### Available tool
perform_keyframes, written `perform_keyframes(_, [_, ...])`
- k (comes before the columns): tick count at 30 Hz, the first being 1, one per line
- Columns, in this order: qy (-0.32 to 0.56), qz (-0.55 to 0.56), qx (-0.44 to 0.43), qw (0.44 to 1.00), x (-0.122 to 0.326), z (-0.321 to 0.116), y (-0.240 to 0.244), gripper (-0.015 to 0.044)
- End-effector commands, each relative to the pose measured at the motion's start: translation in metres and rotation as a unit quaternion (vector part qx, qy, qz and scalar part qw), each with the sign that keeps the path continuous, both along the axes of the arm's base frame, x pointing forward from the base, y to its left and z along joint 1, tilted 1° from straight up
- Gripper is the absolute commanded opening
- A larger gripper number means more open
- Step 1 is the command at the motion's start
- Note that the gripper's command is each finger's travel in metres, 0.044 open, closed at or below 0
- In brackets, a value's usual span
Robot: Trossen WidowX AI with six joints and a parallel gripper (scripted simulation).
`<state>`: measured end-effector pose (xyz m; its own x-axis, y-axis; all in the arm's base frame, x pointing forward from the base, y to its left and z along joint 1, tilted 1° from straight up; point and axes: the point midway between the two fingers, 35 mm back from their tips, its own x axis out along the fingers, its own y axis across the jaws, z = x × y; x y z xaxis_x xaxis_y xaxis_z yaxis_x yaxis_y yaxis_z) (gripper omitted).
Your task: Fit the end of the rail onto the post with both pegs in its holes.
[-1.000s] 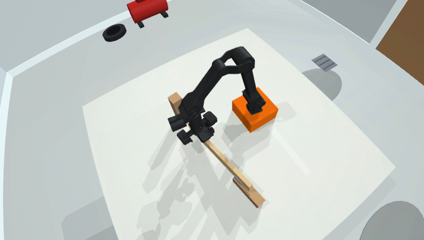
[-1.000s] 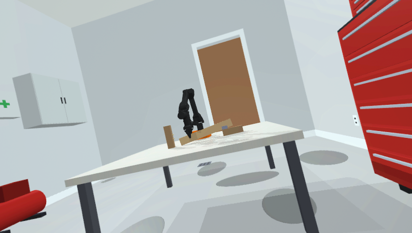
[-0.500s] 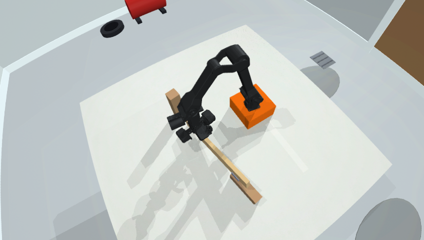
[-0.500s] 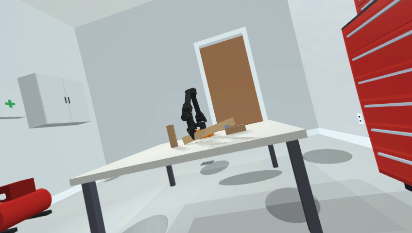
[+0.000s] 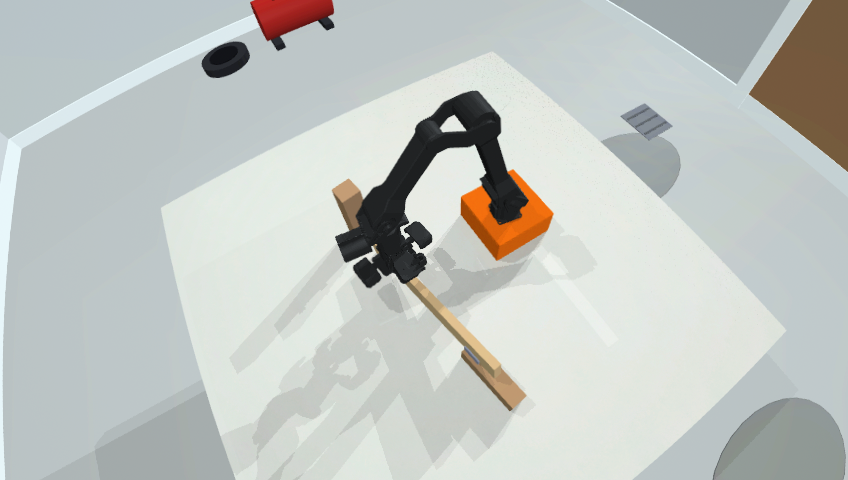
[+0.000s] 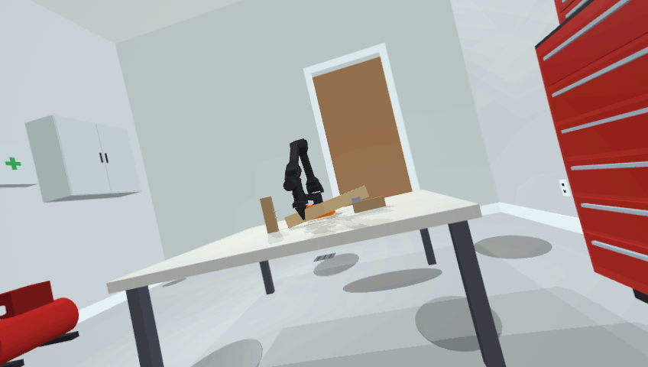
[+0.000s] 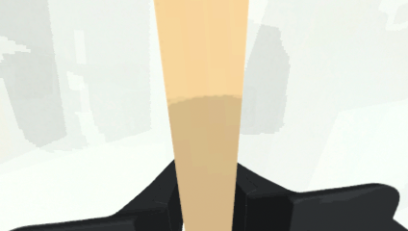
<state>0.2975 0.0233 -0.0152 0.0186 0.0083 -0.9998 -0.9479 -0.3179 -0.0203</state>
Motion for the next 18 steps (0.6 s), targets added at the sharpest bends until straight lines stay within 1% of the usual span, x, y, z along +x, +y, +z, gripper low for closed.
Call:
perform_keyframes(1, [-0.001, 0.001, 0.001, 1.000, 0.0004, -0.0003, 0.0003, 0.0039])
perform_keyframes(3, [-0.001, 0.001, 0.001, 1.000, 0.0004, -0.0003, 0.0003, 0.0026])
perform_keyframes(4, [-0.001, 0.001, 0.001, 1.000, 0.0004, -0.0003, 0.0003, 0.0000])
perform_keyframes(18, [-0.001, 0.001, 0.001, 1.000, -0.0001, 0.0011, 0.0000, 0.0000])
